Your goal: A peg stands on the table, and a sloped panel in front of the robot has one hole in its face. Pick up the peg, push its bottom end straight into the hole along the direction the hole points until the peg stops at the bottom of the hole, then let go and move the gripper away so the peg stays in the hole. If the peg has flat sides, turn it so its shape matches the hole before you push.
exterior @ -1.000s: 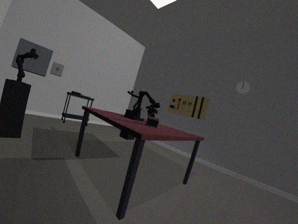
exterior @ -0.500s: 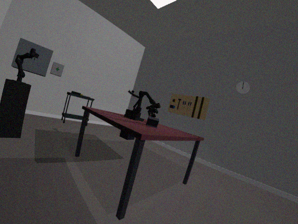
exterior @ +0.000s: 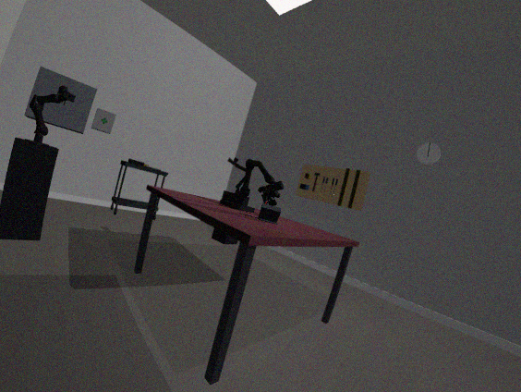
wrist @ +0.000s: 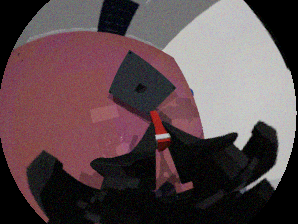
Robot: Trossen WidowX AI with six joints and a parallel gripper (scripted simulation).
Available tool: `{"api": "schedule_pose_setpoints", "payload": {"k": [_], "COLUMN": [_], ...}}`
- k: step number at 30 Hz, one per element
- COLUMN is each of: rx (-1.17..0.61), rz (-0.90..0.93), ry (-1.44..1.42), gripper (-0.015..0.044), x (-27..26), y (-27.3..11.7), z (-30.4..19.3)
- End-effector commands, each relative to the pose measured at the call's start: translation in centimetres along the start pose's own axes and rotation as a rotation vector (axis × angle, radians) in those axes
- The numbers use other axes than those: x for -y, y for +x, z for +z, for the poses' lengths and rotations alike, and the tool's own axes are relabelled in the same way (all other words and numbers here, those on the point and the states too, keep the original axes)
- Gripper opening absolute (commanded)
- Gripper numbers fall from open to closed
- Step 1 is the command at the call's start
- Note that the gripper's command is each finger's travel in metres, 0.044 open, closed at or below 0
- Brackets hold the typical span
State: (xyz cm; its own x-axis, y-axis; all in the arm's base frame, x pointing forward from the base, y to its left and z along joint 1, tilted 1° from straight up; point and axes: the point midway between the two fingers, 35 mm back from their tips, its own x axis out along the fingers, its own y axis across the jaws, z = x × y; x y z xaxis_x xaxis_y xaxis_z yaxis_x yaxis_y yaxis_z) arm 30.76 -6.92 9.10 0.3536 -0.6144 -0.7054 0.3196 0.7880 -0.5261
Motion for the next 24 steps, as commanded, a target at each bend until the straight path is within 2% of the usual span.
{"api": "schedule_pose_setpoints", "payload": {"k": [1,24], "rx": [0.013,0.102], "rz": [-0.008,-0.025], "ry": [0.034,0.240], "gripper": [0.0000,0.0000], "x": [-0.2,-1.3], "y": [-0.1,-1.1], "z": [-0.1,0.1]}}
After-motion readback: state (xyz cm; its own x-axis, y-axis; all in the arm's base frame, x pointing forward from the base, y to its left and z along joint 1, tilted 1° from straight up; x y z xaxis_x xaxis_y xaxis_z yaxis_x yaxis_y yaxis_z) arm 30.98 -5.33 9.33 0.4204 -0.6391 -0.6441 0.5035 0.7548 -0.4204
